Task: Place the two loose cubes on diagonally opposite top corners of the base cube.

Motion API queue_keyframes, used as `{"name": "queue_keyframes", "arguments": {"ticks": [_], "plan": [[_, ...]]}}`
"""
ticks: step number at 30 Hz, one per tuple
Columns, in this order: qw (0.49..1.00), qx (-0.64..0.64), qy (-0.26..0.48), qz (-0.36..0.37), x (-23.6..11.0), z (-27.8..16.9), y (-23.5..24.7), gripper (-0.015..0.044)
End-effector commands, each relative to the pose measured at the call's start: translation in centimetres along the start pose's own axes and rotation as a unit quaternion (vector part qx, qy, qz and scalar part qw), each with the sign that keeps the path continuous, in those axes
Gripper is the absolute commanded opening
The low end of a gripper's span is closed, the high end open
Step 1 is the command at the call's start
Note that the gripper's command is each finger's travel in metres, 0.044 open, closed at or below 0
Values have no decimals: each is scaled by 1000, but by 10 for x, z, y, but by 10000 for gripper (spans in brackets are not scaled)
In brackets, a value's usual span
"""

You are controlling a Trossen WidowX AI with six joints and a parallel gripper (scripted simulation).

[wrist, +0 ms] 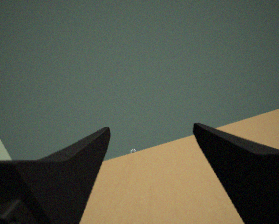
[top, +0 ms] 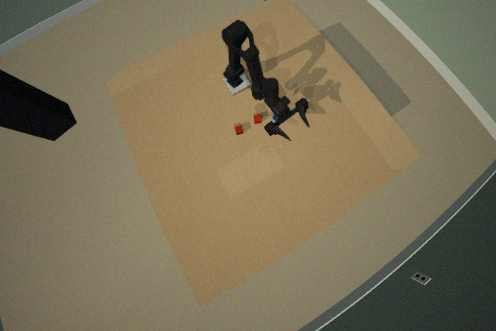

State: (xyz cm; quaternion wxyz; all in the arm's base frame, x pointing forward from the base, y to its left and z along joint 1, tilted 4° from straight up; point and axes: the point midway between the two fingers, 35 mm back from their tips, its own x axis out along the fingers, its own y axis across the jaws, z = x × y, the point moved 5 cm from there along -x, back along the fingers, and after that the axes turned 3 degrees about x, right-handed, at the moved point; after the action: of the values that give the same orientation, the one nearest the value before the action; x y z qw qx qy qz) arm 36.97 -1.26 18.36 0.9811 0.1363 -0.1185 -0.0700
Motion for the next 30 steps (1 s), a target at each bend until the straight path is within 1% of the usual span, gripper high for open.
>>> {"name": "queue_keyframes", "arguments": {"ticks": [1, 5, 11, 17, 23, 30], "plan": [[1000, -3, 3, -1, 1, -1, 0, 374], [996, -59, 59, -14, 11, -11, -4, 269], [974, -155, 162, -24, 22, -26, -13, 265], [933, -242, 266, -18, 24, -36, -21, 265], [875, -317, 367, 4, 18, -40, -30, 265], [789, -384, 477, 49, 0, -36, -37, 265]]}}
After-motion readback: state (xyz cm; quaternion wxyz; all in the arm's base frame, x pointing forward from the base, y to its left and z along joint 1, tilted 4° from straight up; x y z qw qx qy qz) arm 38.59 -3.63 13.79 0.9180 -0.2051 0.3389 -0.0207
